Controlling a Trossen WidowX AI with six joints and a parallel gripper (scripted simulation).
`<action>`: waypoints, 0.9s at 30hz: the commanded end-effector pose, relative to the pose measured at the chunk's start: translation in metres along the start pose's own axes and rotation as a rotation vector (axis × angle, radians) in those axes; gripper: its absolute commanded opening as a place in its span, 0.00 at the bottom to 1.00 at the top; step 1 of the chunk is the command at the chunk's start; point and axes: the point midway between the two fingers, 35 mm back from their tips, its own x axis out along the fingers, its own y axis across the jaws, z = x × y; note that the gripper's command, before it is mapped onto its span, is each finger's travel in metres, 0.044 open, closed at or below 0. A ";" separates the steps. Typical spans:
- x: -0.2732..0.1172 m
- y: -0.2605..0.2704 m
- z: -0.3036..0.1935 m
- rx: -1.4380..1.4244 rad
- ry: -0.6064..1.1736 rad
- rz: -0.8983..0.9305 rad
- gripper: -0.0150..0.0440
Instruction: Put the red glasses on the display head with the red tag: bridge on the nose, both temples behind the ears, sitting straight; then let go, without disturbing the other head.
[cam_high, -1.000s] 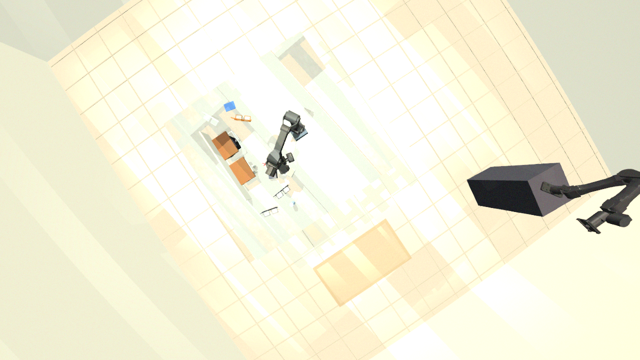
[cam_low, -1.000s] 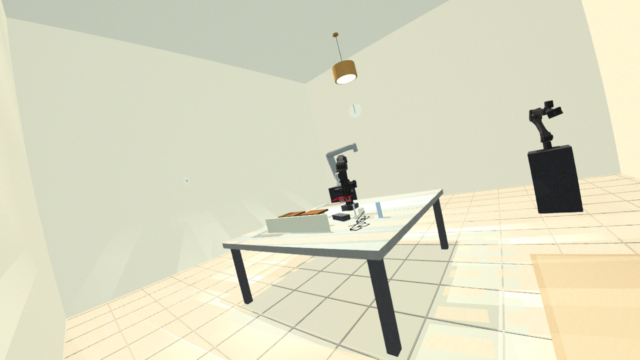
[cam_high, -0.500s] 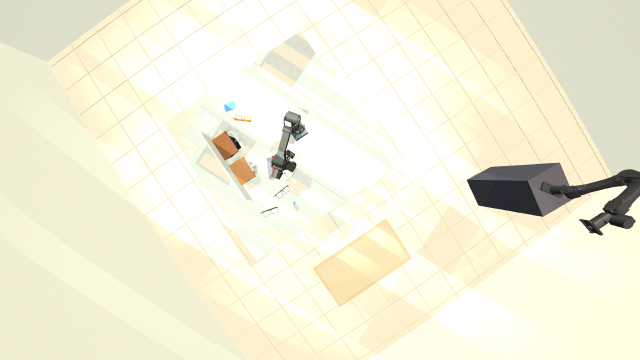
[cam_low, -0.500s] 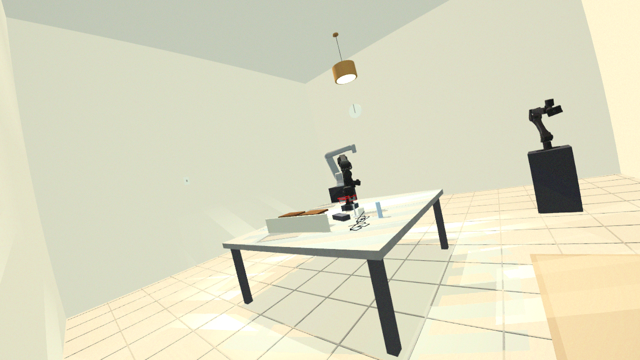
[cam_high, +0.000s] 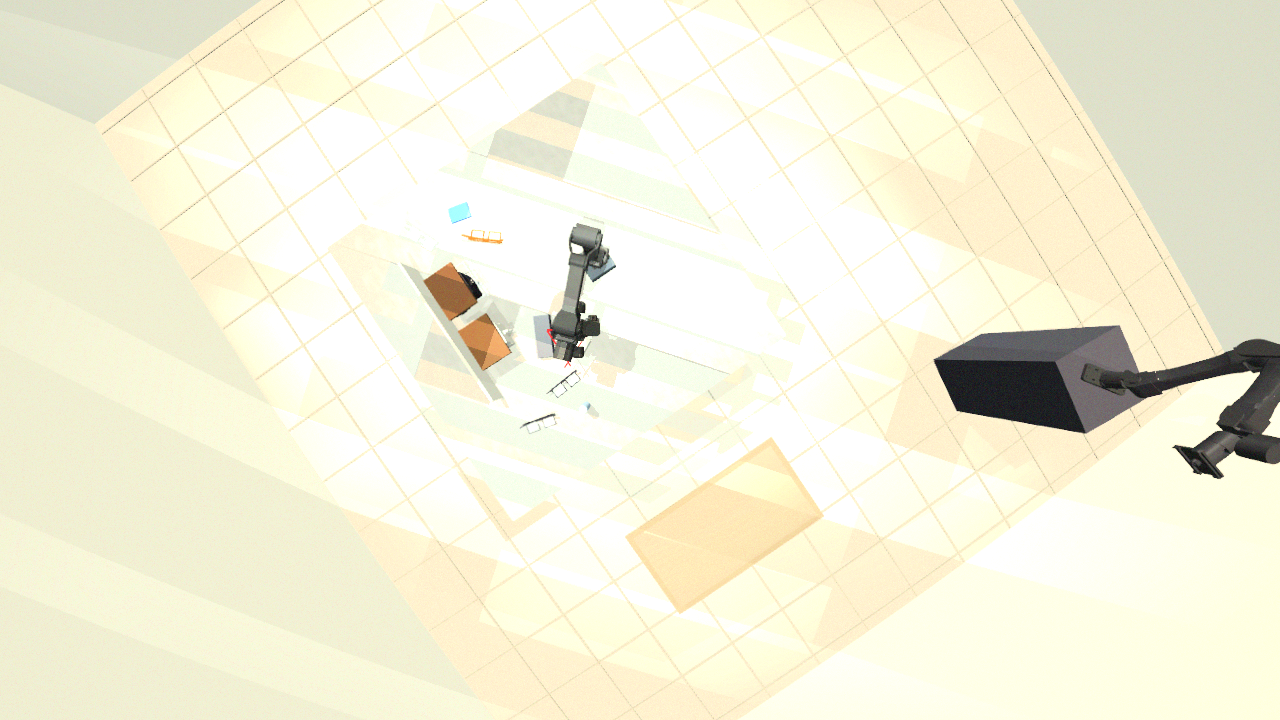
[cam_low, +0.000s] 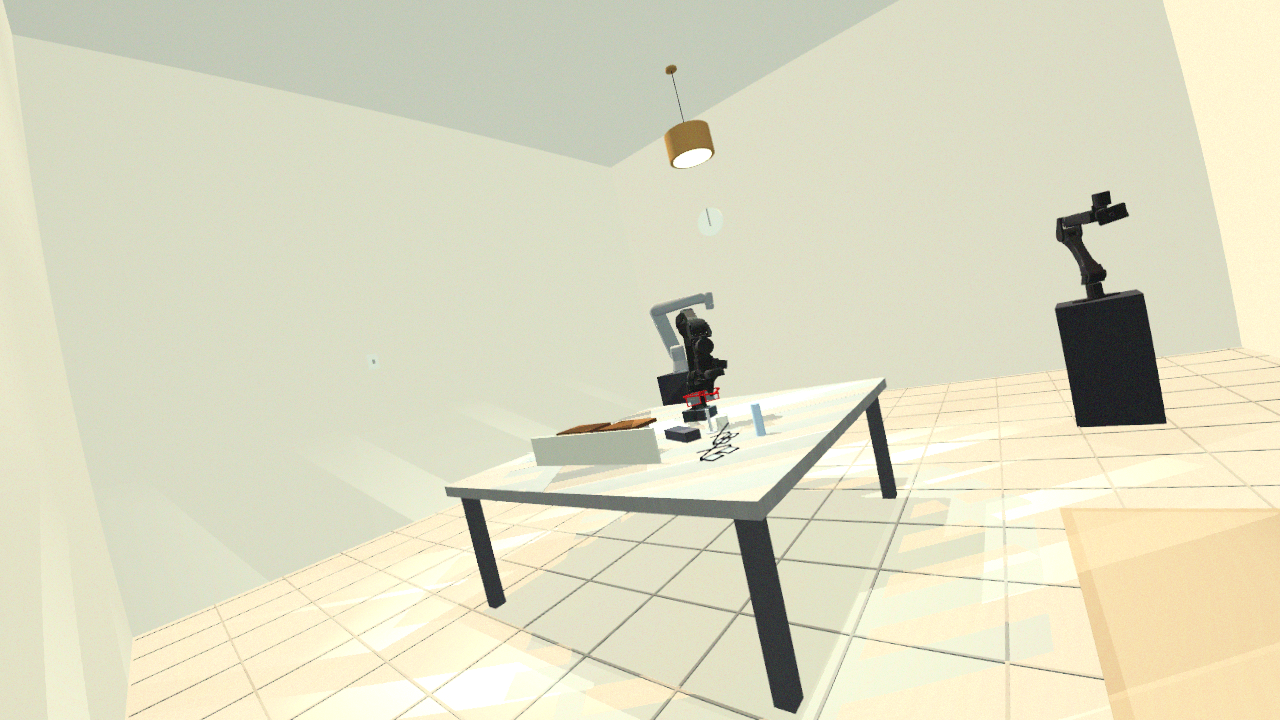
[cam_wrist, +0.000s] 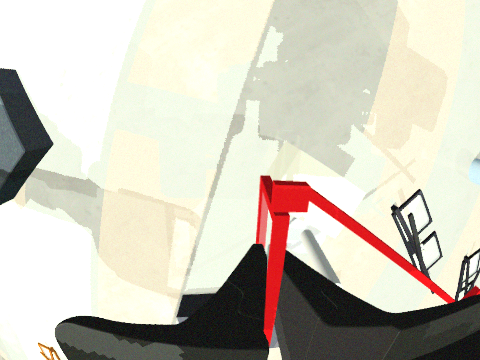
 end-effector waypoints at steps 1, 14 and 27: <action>0.002 -0.001 0.002 -0.050 -0.004 -0.003 0.25; 0.056 -0.002 0.003 -0.050 -0.005 -0.002 0.25; 0.059 0.002 0.006 -0.050 -0.005 -0.002 0.25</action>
